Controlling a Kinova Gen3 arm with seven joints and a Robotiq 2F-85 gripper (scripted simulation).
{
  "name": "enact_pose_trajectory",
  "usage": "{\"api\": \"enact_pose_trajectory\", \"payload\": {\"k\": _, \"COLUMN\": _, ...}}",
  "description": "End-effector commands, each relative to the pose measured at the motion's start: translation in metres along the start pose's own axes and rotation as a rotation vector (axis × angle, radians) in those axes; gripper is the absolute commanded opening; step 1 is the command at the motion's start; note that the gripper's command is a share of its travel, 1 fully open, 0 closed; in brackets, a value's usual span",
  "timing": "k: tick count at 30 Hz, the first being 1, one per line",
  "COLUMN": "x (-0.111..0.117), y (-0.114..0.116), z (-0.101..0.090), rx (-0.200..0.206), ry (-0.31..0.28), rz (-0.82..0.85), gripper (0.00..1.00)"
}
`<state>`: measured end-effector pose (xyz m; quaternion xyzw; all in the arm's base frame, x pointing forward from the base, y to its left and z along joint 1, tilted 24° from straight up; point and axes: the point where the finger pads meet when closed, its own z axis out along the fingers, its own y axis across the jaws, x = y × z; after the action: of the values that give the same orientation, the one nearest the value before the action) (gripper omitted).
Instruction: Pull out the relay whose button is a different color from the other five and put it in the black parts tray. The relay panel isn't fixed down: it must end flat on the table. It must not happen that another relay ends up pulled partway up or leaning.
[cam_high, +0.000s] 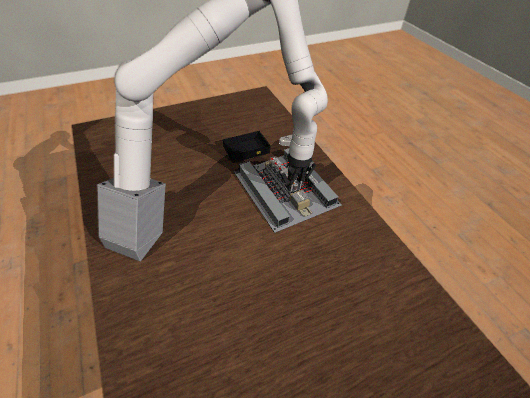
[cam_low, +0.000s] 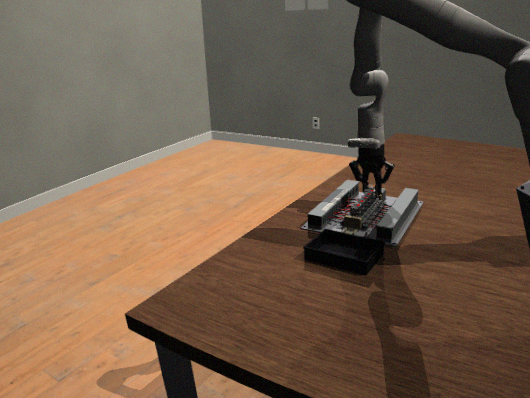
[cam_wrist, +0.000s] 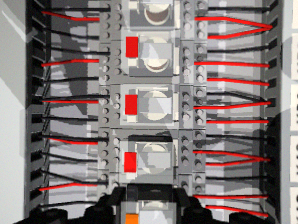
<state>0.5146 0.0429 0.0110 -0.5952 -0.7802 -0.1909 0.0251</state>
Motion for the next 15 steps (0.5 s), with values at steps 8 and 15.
{"api": "enact_pose_trajectory", "payload": {"k": 8, "x": -0.0004, "y": 0.0009, "z": -0.0009, "rx": 0.013, "ry": -0.001, "rz": 0.0, "gripper": 0.0}}
{"api": "enact_pose_trajectory", "payload": {"k": 15, "x": -0.0003, "y": 0.0013, "z": -0.0009, "rx": 0.027, "ry": -0.001, "rz": 0.0, "gripper": 0.0}}
